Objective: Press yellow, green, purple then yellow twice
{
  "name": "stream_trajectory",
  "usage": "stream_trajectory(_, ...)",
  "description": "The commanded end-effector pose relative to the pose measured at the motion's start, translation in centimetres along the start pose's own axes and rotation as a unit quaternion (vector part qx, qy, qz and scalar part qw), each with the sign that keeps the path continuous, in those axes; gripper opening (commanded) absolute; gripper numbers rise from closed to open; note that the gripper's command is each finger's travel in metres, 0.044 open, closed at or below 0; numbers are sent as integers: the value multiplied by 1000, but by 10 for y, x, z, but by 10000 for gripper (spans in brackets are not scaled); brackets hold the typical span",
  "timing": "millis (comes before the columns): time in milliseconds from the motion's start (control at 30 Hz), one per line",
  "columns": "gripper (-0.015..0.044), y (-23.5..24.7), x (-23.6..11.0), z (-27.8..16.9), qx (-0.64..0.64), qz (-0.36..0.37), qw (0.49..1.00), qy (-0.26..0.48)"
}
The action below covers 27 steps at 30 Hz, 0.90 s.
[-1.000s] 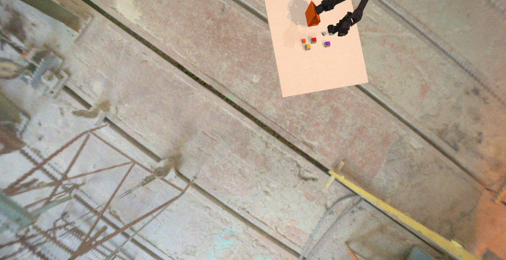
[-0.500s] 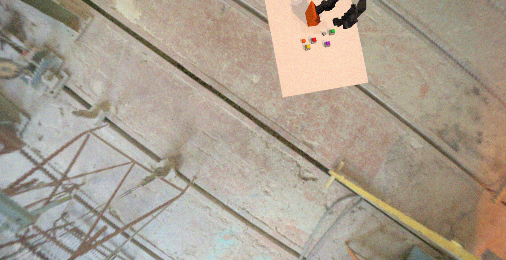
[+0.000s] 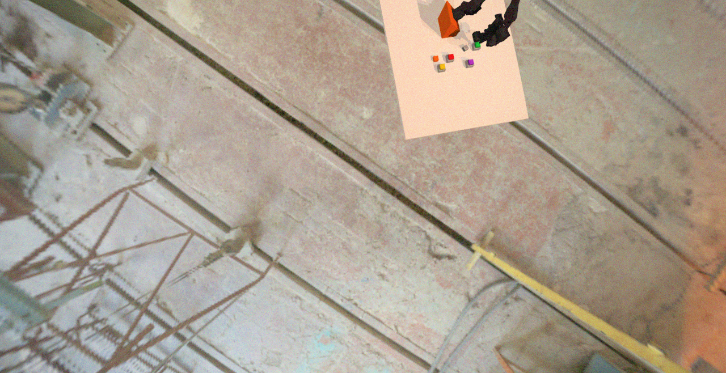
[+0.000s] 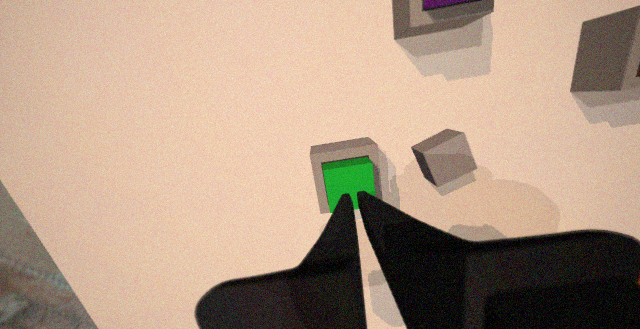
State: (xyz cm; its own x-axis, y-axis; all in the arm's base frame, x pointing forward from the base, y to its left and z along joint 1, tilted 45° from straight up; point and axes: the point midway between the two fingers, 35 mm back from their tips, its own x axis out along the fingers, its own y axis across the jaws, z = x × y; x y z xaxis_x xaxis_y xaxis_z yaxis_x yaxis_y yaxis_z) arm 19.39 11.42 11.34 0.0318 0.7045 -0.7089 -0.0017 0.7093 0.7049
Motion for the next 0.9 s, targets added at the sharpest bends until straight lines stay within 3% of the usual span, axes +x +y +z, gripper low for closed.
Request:
stream_trajectory(0, 20, -1, 8, -3, 5, 1, 1000, 4)
stream_trajectory(867, 20, -1, 26, -3, 5, 2, 1000, 4)
